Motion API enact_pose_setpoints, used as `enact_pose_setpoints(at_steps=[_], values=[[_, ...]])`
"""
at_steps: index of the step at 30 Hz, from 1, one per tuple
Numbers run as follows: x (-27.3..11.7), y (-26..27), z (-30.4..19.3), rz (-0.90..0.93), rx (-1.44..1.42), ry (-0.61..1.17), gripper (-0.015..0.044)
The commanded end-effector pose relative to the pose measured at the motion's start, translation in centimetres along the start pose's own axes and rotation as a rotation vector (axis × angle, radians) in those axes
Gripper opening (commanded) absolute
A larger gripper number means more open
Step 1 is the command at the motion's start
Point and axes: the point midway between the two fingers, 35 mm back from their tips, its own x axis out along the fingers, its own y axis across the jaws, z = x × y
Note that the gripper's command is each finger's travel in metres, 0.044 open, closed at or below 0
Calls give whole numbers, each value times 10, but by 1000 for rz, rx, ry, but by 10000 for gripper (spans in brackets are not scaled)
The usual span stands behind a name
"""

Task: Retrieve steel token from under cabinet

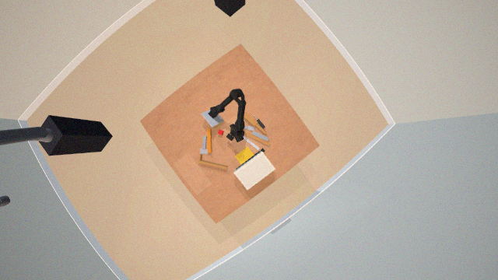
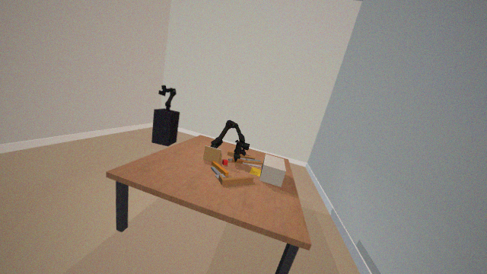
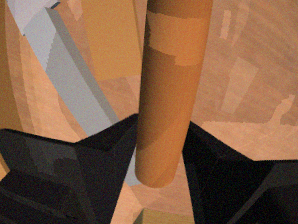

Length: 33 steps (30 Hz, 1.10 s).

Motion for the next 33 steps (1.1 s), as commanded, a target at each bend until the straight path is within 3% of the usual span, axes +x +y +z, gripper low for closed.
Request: enact_pose_setpoints(at_steps=[1, 33], values=[[-2, 1, 0, -2, 31, -6, 0], [-2, 16, -3, -1, 234, -6, 0]])
